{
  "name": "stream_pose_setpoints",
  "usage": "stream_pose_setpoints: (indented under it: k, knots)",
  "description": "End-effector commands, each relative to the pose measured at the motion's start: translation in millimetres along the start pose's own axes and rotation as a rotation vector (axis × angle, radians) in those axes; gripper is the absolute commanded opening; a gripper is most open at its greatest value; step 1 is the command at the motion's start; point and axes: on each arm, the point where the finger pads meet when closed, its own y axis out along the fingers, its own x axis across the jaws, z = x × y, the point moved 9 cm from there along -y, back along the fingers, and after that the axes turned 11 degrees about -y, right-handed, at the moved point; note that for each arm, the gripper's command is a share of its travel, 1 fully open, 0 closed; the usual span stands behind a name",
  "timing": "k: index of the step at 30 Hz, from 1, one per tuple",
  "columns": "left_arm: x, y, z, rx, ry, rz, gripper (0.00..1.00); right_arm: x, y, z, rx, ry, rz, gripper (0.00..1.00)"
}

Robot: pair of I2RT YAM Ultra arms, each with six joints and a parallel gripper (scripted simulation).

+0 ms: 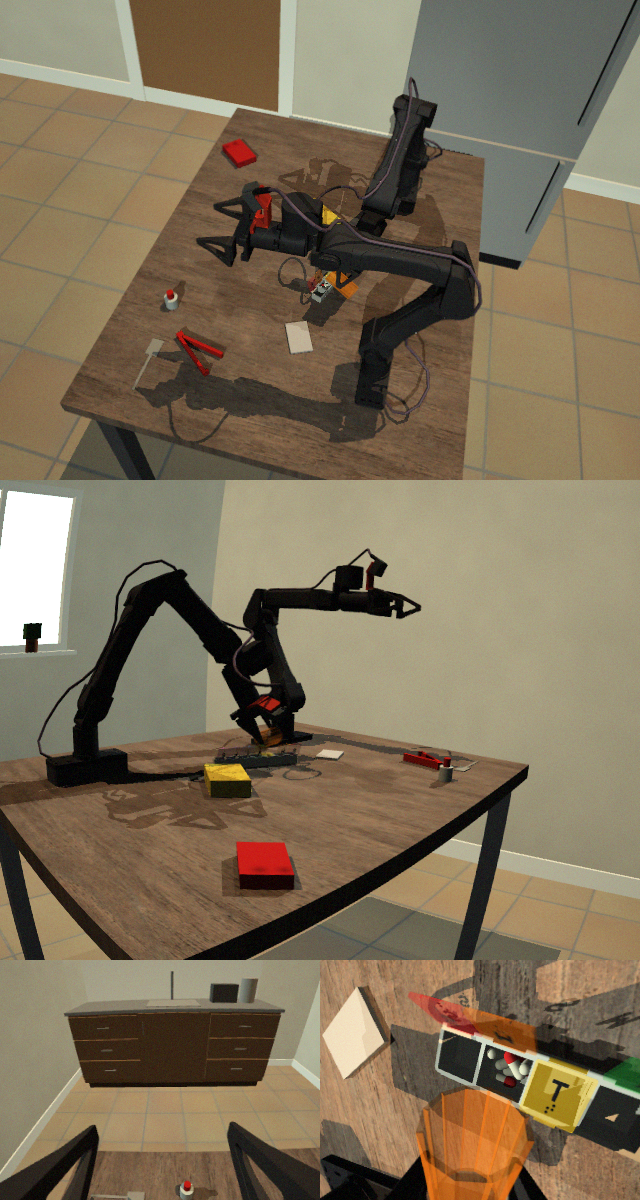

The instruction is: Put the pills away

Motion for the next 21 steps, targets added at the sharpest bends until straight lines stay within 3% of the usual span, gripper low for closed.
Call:
stream_pose_setpoints:
  k: [1,4,7,10,13,21]
  knots:
    - [-1.6,-3.7,-14.4,-0.04,0.001,0.006,1.0,21.1,-14.1,10.8,-0.173,-0.041,0.014,0.36]
    - [-1.6,-3.7,-14.4,-0.04,0.001,0.006,1.0,27.4,-14.3,18.3,-0.132,-0.052,-0.019,0.36]
    - [-1.6,-3.7,-14.4,-0.04,0.001,0.006,1.0,28.3,-16.1,26.6,-0.199,-0.076,0.016,0.36]
    - [-1.6,-3.7,-14.4,-0.04,0.001,0.006,1.0,40.1,-19.4,49.1,-0.192,-0.118,-0.01,0.36]
    - [-1.6,-3.7,-14.4,-0.04,0.001,0.006,1.0,40.6,-19.9,54.0,-0.253,-0.137,0.015,0.36]
    - [-1.6,-3.7,-14.4,-0.04,0.001,0.006,1.0,46.7,-22.9,59.9,-0.259,-0.144,0.004,0.36]
